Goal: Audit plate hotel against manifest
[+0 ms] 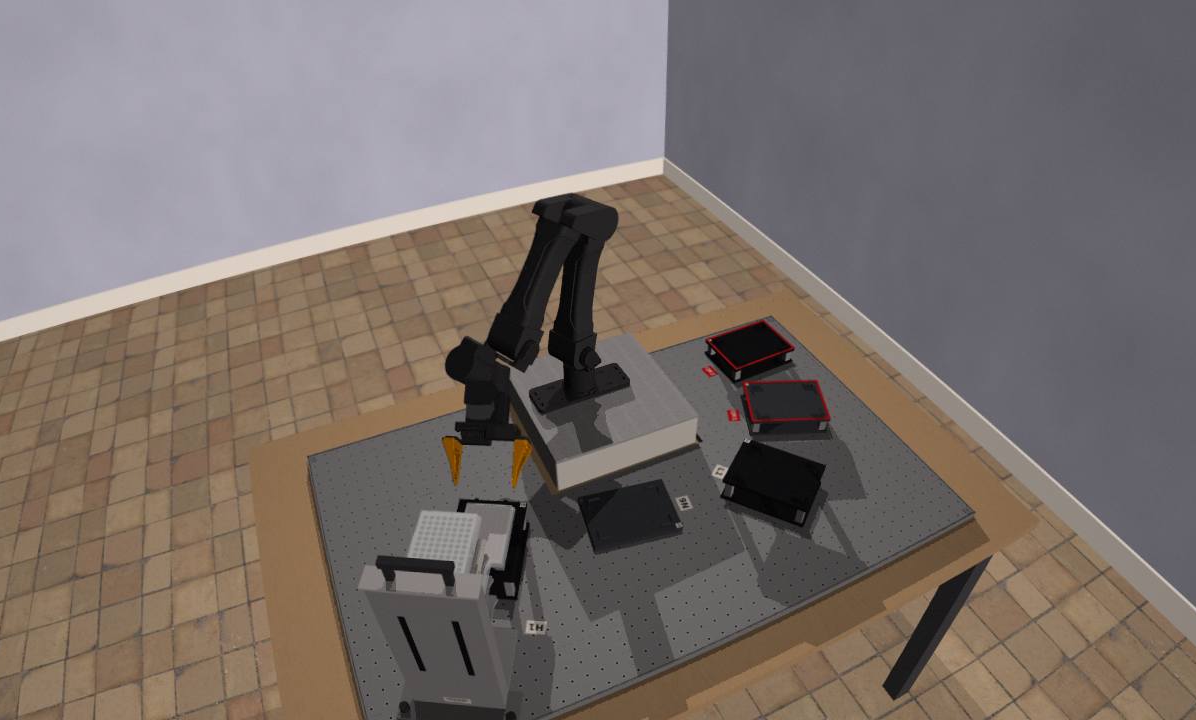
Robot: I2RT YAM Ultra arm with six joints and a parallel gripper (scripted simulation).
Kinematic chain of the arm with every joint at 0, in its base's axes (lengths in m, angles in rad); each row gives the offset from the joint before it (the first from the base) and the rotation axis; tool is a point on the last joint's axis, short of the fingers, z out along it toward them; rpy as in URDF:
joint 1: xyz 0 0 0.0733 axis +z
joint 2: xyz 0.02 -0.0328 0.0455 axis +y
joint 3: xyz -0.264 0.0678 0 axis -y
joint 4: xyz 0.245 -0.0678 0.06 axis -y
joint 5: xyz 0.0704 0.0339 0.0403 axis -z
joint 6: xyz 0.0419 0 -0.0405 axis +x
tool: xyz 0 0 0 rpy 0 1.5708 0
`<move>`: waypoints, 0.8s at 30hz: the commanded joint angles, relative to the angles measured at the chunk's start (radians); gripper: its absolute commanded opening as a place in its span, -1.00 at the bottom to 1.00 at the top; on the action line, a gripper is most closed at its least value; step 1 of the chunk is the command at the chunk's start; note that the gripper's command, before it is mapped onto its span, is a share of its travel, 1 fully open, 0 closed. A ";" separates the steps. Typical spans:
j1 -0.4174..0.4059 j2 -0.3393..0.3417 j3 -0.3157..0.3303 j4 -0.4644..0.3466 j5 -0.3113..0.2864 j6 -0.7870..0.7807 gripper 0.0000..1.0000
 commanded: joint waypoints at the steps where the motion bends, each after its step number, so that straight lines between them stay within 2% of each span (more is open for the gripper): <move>1: 0.021 0.012 0.058 -0.079 0.037 -0.012 1.00; 8: 0.117 0.123 0.277 -0.335 0.172 -0.014 1.00; 16: 0.202 0.290 0.563 -0.635 0.302 0.010 1.00; 18: 0.202 0.290 0.563 -0.635 0.302 0.010 1.00; 19: 0.209 0.315 0.611 -0.694 0.316 0.010 1.00; 24: 0.234 0.391 0.756 -0.880 0.375 0.011 1.00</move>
